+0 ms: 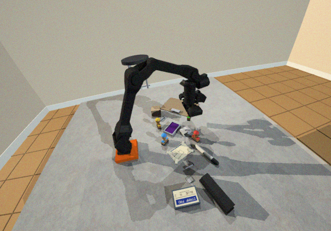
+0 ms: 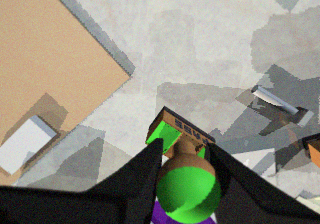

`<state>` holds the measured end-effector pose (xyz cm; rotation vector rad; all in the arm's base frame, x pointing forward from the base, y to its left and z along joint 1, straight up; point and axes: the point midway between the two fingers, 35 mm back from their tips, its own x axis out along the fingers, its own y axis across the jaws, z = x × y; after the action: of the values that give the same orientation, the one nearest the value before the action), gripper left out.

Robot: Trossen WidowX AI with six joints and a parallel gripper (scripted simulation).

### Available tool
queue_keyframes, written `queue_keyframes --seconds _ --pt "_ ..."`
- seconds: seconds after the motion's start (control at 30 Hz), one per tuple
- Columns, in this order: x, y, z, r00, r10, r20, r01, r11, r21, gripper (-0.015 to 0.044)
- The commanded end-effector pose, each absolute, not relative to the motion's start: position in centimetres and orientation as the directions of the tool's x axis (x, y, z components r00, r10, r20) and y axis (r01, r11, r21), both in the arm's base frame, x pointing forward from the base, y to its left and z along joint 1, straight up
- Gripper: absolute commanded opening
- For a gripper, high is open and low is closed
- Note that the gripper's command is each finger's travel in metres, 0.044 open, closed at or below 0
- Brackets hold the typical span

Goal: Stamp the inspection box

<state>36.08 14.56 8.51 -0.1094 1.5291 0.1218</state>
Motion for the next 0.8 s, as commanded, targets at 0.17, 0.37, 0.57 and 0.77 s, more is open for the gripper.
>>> queue_keyframes --seconds 0.17,0.37,0.57,0.77 --pt "36.1 14.6 9.1 0.041 0.014 -0.999 -0.147 0.989 0.007 0.0000" --pt "36.1 14.6 9.4 0.041 0.013 -0.999 -0.147 0.989 0.007 0.0000" --pt "36.1 14.6 9.7 0.041 0.013 -0.999 -0.147 0.989 0.007 0.0000" --pt "36.1 14.6 10.0 0.041 0.013 -0.999 -0.147 0.989 0.007 0.0000"
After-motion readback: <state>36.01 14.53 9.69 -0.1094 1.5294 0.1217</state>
